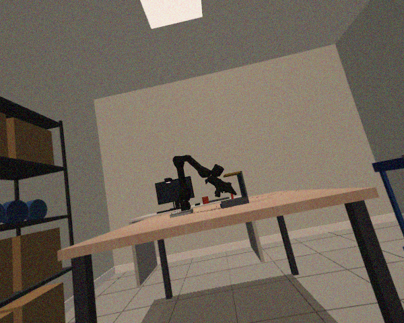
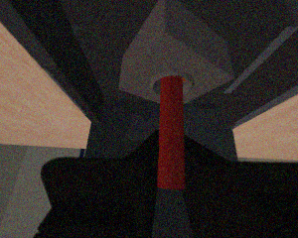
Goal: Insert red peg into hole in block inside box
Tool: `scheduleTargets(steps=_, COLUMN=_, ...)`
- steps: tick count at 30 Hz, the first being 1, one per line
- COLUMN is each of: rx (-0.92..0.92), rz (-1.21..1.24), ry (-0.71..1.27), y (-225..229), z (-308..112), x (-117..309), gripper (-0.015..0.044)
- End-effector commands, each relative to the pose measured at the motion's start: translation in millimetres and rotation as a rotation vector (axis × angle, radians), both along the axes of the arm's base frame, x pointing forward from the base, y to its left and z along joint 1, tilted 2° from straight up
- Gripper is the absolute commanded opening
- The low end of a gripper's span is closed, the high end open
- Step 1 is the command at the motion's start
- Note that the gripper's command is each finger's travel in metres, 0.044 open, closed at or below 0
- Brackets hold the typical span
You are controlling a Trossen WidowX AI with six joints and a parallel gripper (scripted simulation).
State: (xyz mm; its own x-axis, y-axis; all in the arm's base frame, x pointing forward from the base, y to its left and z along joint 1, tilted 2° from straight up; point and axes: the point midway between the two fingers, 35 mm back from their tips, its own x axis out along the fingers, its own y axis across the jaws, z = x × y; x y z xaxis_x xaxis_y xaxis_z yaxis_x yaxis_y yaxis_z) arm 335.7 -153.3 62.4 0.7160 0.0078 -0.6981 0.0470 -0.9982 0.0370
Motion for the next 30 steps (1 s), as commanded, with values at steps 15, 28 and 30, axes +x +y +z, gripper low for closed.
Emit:
scheduleTargets(steps=15, rx=0.002, rz=0.0, ry=0.003, y=0.2, z=-2.4, x=-0.3, gripper=0.022)
scheduleTargets(steps=28, rx=0.008, rz=-0.004, ry=0.022, y=0.4, z=-2.9, x=-34.2, gripper=0.022)
scheduleTargets(steps=30, rx=0.008, rz=-0.004, ry=0.023, y=0.1, z=-2.8, x=-40.5, gripper=0.022)
